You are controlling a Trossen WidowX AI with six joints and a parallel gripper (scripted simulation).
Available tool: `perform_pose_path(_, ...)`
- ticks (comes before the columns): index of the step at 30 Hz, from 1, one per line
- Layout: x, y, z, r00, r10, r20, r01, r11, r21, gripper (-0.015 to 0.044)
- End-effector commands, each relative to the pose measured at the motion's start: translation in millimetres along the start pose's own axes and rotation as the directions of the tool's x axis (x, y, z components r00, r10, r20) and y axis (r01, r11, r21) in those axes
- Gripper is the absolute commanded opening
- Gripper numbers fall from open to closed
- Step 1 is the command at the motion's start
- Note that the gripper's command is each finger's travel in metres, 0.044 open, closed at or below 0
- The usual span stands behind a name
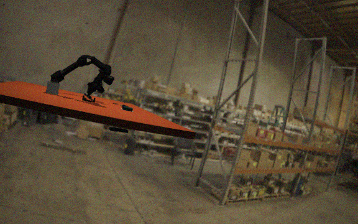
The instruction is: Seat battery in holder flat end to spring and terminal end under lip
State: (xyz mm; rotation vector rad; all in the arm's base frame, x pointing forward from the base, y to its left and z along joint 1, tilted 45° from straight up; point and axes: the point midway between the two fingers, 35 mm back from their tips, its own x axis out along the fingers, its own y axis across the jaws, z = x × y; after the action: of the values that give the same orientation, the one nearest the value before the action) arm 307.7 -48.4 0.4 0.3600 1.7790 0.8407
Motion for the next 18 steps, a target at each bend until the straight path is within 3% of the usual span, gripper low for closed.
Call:
perform_pose_path(1,0.8,-0.1,3.0,0.999,-0.005,-0.035,0.005,1.000,-0.001,0.0068)
perform_pose_path(18,1.6,0.3,11.7,0.997,-0.002,-0.075,0.003,1.000,0.001,0.0068)
